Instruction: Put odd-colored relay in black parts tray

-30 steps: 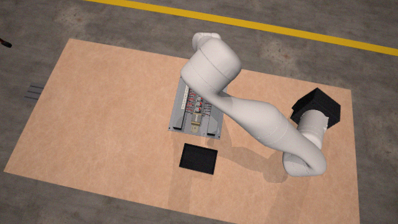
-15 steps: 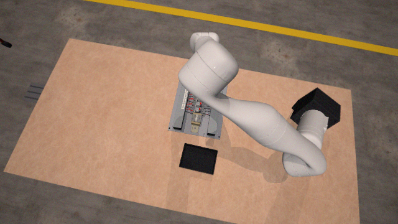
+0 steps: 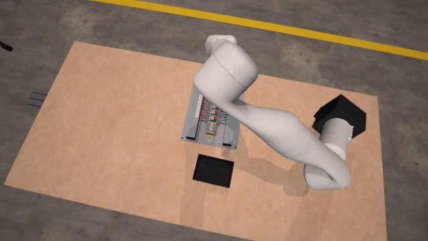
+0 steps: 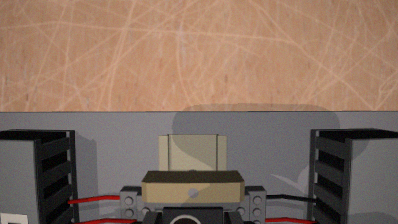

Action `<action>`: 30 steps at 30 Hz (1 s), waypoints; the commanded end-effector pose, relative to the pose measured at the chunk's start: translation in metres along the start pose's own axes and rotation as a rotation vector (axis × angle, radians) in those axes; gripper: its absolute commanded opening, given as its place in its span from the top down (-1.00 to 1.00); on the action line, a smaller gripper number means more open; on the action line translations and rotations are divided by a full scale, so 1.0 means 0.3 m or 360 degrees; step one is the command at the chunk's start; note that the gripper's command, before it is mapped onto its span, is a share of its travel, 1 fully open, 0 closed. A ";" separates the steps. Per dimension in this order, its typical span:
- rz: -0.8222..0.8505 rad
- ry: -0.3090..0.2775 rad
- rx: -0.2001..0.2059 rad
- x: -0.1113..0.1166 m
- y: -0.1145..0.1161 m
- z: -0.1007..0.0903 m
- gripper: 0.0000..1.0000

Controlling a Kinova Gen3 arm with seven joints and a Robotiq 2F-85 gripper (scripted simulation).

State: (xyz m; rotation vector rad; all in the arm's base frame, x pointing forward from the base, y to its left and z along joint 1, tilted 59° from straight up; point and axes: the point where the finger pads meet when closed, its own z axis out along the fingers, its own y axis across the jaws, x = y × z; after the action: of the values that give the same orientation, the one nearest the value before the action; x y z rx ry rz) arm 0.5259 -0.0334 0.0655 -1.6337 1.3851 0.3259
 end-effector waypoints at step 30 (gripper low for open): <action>0.0000 0.0003 0.0048 0.002 0.002 -0.004 1.00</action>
State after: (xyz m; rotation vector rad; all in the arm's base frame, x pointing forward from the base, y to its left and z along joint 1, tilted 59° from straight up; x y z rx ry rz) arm 0.5250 -0.0335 0.0652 -1.6073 1.3837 0.3021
